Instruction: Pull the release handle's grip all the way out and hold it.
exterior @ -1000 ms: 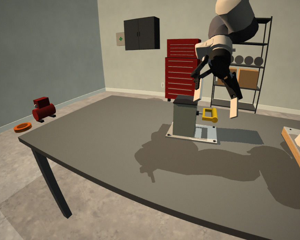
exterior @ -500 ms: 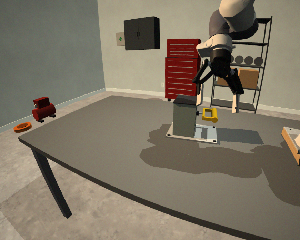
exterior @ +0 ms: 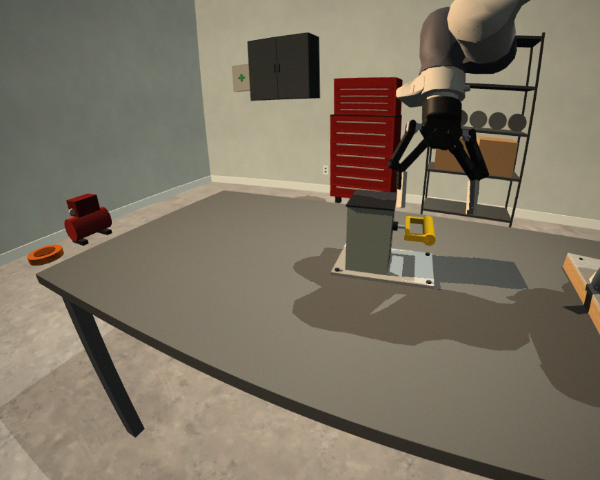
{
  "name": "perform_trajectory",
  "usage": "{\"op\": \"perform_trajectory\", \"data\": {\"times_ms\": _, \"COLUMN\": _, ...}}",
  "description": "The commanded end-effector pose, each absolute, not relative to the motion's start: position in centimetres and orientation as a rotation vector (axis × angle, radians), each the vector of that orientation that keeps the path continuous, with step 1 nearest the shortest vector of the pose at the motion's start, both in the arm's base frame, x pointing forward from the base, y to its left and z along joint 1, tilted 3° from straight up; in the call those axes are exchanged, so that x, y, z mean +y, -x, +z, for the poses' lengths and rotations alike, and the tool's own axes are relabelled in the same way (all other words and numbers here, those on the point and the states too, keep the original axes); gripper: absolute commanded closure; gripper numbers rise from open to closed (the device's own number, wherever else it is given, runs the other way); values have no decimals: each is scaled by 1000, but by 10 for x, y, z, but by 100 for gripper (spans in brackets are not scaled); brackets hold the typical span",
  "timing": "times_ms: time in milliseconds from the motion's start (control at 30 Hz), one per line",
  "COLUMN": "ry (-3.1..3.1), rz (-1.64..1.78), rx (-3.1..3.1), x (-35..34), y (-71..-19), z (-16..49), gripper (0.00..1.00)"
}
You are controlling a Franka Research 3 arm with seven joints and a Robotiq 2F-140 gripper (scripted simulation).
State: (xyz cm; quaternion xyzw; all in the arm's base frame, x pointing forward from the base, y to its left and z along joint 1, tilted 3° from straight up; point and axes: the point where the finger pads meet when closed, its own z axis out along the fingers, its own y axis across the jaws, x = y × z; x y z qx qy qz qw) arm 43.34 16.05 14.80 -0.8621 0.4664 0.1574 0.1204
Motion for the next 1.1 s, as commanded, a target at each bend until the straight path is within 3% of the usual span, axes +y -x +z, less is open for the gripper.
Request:
{"op": "perform_trajectory", "data": {"times_ms": 0, "ry": 2482, "rz": 425, "rx": 1581, "x": 143, "y": -438, "z": 146, "gripper": 0}}
{"op": "perform_trajectory", "data": {"times_ms": 600, "ry": 2490, "rz": 150, "rx": 1901, "x": 60, "y": -458, "z": 149, "gripper": 0}}
{"op": "perform_trajectory", "data": {"times_ms": 1067, "ry": 2479, "rz": 84, "rx": 1961, "x": 44, "y": -462, "z": 151, "gripper": 0}}
